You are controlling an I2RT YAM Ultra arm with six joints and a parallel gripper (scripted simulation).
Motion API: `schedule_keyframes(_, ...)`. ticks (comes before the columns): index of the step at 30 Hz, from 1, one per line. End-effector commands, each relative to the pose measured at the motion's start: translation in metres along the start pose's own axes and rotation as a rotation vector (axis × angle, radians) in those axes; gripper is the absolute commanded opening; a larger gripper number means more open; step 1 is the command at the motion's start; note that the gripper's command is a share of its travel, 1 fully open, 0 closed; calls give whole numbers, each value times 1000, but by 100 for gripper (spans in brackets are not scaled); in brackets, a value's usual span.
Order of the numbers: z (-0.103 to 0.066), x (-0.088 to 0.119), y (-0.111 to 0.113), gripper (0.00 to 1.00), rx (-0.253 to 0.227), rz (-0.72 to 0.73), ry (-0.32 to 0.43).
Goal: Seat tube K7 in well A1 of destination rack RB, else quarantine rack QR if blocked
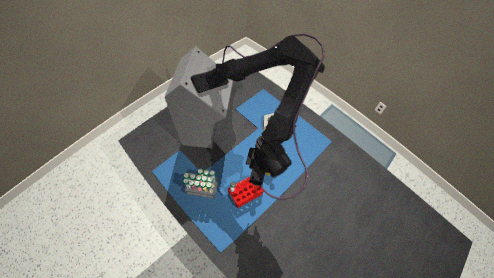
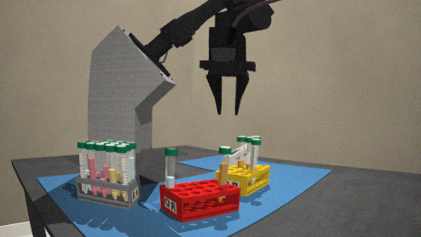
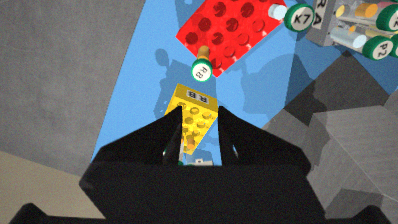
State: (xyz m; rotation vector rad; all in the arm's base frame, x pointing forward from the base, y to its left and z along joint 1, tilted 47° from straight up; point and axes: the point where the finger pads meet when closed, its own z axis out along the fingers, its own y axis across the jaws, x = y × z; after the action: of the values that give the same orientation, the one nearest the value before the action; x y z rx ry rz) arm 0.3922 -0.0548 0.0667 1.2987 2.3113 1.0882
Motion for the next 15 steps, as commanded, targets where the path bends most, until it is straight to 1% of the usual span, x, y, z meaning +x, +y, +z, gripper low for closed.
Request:
schedule_keyframes(1,-9,-9,0,30,-9,5,-46)
schedule_keyframes(2,-1,-7,-10,30,8,28,-27)
schedule_keyframes(4,10,-1,-10,30,16,21,-7)
schedule_keyframes(7,16,-1,-11,30,16,21,-7)
schedule_keyframes(10,19,-6,-14,30,14,31,-18)
schedule_keyframes(11,21,-5,-13,30,14,28,-16)
schedule_keyframes(12,23,-8,-4,30,3,7,-21)
schedule_keyframes(13,24,-10,0,30,-2,0,-25)
schedule_keyframes(15,25,-12,4,30,-6,-6,-29)
